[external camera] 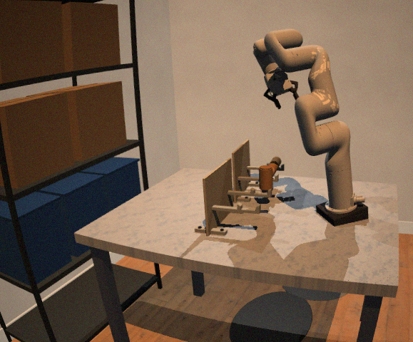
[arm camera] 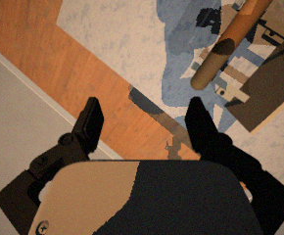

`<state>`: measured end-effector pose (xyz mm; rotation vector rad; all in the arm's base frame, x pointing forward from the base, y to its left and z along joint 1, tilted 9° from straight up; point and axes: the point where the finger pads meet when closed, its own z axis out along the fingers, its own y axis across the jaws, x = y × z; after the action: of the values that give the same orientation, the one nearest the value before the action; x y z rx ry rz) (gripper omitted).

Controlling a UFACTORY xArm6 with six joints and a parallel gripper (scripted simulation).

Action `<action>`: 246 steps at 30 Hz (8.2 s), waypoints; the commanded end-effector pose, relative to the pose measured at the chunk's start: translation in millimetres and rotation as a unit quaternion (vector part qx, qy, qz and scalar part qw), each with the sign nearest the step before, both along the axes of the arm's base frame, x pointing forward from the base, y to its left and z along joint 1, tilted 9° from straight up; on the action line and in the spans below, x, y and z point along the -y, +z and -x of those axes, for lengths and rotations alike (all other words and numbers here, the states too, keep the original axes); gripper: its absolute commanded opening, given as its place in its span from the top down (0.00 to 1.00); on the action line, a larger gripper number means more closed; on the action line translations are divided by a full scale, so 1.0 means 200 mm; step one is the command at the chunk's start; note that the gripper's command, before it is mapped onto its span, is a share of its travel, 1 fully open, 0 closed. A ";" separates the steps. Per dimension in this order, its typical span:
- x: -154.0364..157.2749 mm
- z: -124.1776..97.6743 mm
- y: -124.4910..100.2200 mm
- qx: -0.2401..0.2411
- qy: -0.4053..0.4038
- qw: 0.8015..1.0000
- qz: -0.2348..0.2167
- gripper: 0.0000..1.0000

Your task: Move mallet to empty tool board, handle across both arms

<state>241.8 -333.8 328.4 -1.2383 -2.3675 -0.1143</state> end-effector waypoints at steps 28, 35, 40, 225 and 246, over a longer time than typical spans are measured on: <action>-0.23 -0.14 -0.11 0.045 -0.040 0.997 0.054 0.00; -0.41 -0.21 -0.20 0.080 -0.079 0.990 0.083 0.00; -0.55 -0.25 -0.28 0.104 -0.110 0.984 0.098 0.00; -2.56 -0.08 -0.51 0.186 -0.280 0.933 0.126 1.00; -2.60 -0.13 -0.93 0.186 -0.280 0.933 0.126 1.00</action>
<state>260.7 182.1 152.1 -2.1636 -2.2978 -0.2355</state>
